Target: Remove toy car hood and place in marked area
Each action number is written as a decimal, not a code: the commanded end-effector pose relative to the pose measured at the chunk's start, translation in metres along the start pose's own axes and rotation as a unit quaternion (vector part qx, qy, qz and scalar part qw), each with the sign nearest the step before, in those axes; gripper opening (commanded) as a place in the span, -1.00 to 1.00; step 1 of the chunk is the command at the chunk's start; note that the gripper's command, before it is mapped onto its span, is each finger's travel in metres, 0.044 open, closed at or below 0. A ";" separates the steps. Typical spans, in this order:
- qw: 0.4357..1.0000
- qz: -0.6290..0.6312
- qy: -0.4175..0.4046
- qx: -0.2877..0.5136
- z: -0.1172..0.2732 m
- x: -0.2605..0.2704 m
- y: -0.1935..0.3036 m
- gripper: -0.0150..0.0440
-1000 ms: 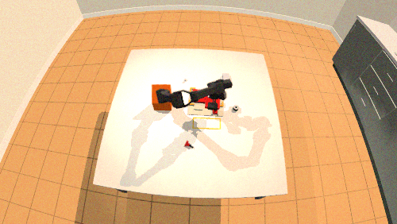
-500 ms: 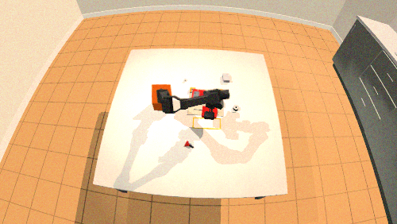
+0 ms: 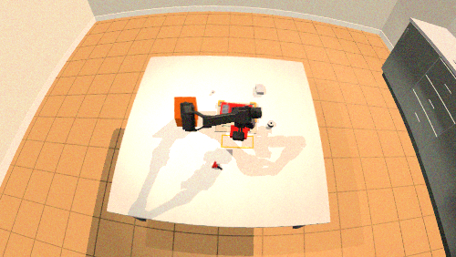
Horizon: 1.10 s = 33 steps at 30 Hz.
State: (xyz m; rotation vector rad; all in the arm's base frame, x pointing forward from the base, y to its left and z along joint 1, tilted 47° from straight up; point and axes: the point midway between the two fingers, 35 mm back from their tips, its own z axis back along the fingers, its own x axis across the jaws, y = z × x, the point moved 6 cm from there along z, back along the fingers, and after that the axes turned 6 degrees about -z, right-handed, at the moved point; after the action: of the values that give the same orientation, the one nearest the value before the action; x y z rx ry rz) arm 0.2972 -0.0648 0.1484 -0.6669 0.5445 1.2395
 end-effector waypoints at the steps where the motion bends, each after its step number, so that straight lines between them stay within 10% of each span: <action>1: 1.000 0.004 0.001 0.001 -0.003 0.001 0.001 -0.49; 33: 1.000 0.004 0.001 0.001 -0.030 0.001 -0.001 -0.49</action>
State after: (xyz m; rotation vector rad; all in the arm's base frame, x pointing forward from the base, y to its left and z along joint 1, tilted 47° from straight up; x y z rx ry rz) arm 0.2987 -0.0841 0.1297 -0.6677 0.5440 1.2392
